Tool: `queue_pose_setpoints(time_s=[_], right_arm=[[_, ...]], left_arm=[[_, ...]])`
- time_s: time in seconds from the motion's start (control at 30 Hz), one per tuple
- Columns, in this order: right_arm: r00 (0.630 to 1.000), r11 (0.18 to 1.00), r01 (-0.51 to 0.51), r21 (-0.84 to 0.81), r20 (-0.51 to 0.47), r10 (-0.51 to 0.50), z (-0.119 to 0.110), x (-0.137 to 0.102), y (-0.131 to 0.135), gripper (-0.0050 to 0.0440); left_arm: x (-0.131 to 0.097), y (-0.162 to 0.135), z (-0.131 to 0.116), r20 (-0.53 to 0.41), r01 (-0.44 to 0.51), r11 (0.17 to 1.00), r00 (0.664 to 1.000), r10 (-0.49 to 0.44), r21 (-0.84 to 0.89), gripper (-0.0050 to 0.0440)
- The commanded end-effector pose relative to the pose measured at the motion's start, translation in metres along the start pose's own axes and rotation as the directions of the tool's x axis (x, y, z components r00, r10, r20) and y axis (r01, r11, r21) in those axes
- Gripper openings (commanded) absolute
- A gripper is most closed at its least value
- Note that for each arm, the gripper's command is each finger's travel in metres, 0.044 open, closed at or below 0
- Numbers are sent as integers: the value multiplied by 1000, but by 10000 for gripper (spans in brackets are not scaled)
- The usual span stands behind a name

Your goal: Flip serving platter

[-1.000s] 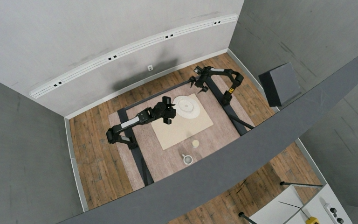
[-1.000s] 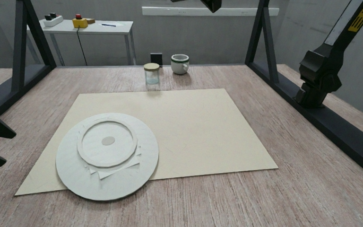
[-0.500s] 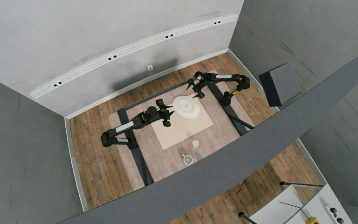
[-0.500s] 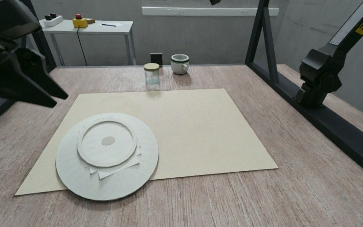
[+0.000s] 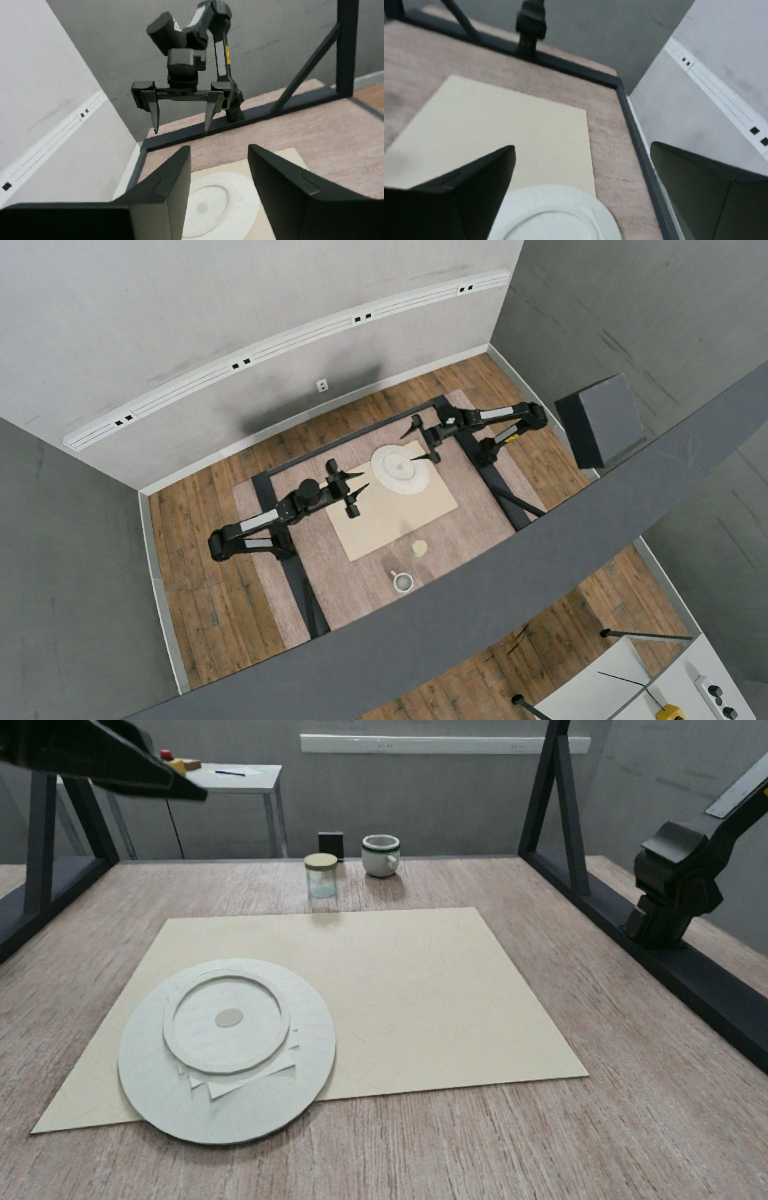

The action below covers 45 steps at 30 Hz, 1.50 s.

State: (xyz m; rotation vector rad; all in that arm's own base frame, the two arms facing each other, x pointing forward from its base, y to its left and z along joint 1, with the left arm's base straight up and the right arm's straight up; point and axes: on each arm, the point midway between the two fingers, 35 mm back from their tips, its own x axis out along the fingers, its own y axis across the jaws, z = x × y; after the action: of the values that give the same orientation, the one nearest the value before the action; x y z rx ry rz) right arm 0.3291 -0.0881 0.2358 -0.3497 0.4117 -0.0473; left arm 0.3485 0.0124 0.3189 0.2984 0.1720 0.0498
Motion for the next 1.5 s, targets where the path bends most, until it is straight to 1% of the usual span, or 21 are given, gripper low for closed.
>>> queue_pose_setpoints(time_s=[0.0, 0.03, 0.07, 0.1, 0.2, 0.3, 0.47, 0.7, 0.73, 0.77, 0.8, 1.17, 1.2, 1.23, 1.47], right_arm=[[989, 995, 52, 80, 133, -62, 33, -12, 13, 400], [989, 995, 52, 80, 133, -62, 33, -12, 13, 400], [984, 993, 45, 108, 169, -63, 41, -16, 18, 400], [987, 993, 54, 101, 143, -68, 36, -11, 14, 400], [968, 987, 17, 160, 246, -57, 58, -25, 29, 400], [933, 967, -30, 253, 355, -64, 81, -42, 40, 400], [894, 939, -90, 331, 442, -70, 98, -58, 49, 400], [881, 932, -114, 343, 469, -65, 105, -63, 51, 400], [879, 935, -104, 338, 471, -72, 111, -63, 47, 400], [877, 940, -104, 325, 475, -67, 111, -65, 46, 400], [876, 941, -105, 322, 477, -66, 111, -66, 46, 400], [876, 941, -110, 321, 479, -61, 111, -67, 46, 400], [877, 940, -111, 322, 478, -60, 111, -66, 46, 400], [876, 940, -111, 322, 479, -61, 112, -66, 46, 400], [878, 938, -115, 326, 474, -57, 111, -65, 47, 400]], left_arm=[[-14, -2, 7, 95, 6, 996, 995, 3, -89, 160], [-14, -2, 7, 95, 6, 996, 995, 3, -89, 160], [-16, -3, 7, 111, 10, 994, 994, 2, -113, 160], [-14, 0, 12, 110, 0, 995, 994, 12, -103, 160], [-22, -5, 6, 140, 24, 987, 990, -2, -158, 160], [-30, -7, 7, 196, 49, 973, 981, -4, -227, 160], [-38, -9, 9, 247, 76, 956, 969, -4, -283, 160], [-39, -9, 9, 255, 83, 952, 967, -6, -294, 160], [-38, -7, 14, 258, 76, 954, 966, 1, -289, 160], [-37, -7, 14, 252, 76, 957, 968, -3, -280, 160], [-36, -10, 5, 235, 77, 958, 972, -10, -278, 160], [-35, -11, 3, 228, 79, 956, 974, -13, -282, 160], [-36, -9, 7, 237, 79, 956, 971, -10, -284, 160], [-35, -10, 4, 230, 79, 955, 973, -12, -285, 160], [-36, -9, 7, 237, 80, 954, 971, -10, -290, 160]])
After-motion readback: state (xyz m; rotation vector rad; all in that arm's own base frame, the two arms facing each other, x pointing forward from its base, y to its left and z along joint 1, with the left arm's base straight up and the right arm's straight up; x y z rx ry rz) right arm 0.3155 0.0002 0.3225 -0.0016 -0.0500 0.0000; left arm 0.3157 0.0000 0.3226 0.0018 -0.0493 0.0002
